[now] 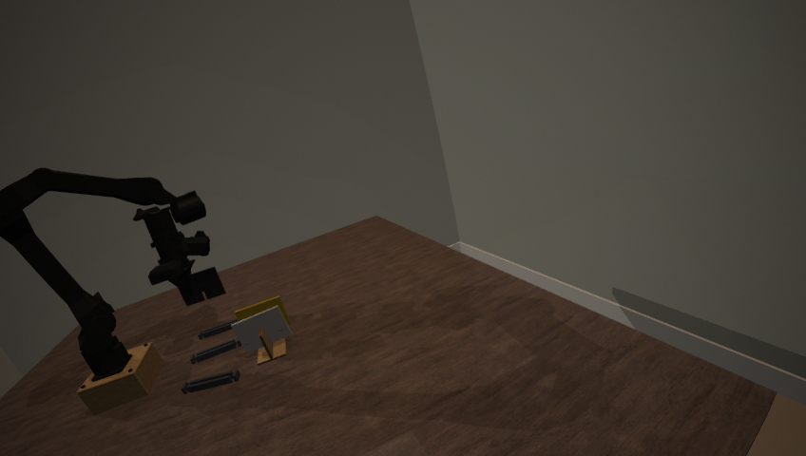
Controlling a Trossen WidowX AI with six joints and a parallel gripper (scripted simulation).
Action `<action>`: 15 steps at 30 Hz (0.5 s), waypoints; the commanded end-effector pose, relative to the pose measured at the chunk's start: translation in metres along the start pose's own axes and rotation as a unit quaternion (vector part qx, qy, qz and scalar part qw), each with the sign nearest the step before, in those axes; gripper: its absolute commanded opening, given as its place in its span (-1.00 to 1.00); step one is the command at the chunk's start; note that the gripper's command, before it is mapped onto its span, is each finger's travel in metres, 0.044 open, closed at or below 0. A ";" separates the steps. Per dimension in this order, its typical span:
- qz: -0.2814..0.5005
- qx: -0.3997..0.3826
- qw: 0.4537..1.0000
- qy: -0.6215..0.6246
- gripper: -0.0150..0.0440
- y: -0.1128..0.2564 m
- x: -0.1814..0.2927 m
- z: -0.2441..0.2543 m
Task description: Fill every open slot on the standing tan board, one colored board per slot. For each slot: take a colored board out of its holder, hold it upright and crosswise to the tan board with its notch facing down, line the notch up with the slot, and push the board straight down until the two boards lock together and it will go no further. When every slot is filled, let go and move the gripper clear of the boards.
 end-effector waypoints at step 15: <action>-0.010 0.002 1.000 -0.014 -0.49 0.006 -0.040 -0.004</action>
Point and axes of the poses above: the point midway between the two fingers, 35 mm back from their tips, its own y axis back along the fingers, its own z axis across the jaws, x = y × z, the point moved 1 cm from there along y, back along the fingers, and after that the axes turned 6 degrees about -y, right-handed, at the moved point
